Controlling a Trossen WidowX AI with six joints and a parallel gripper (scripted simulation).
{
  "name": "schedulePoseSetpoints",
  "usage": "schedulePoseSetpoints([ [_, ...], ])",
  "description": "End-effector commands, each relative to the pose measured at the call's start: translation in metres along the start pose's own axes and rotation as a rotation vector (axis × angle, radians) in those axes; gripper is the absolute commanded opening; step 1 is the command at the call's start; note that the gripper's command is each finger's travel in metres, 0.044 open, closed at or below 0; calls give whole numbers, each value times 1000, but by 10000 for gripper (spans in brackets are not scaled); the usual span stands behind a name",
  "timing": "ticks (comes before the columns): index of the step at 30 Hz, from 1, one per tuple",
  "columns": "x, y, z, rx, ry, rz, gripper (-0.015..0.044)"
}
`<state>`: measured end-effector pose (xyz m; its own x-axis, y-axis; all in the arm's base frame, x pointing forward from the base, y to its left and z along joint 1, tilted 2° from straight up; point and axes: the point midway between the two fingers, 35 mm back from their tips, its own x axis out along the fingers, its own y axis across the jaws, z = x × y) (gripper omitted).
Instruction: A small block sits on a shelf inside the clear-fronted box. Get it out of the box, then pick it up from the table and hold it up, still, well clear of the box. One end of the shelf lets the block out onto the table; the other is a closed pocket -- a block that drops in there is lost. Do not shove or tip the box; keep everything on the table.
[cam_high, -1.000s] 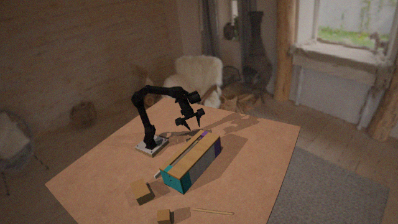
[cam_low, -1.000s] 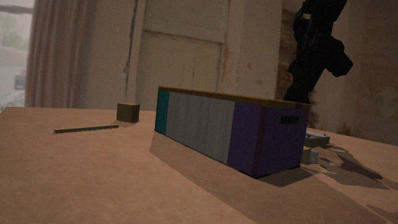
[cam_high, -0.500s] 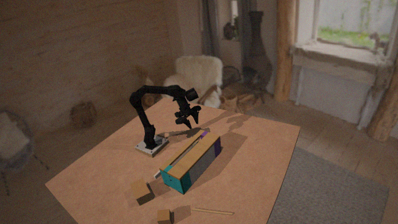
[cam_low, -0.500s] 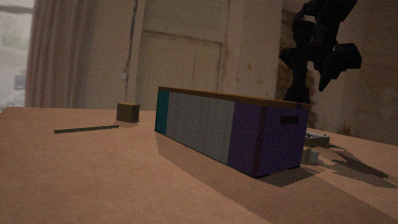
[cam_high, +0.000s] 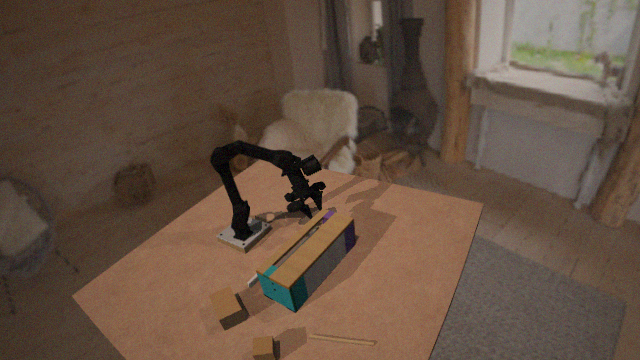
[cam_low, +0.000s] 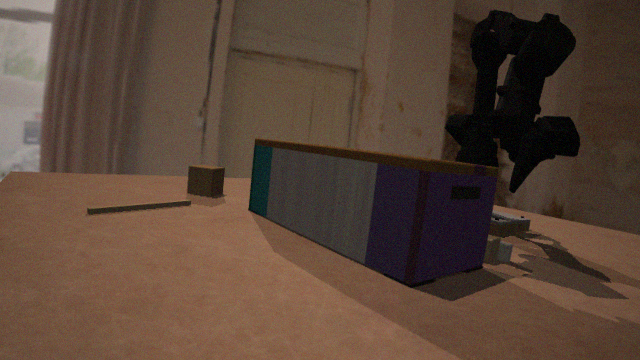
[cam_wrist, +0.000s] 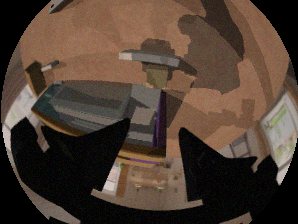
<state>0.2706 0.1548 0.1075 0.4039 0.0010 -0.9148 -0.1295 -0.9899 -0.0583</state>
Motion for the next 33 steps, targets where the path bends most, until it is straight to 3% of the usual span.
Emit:
schedulePoseSetpoints([
  [1,28,3,16,-9,-7,12,285],
  [33,69,5,35,-9,-8,12,285],
])
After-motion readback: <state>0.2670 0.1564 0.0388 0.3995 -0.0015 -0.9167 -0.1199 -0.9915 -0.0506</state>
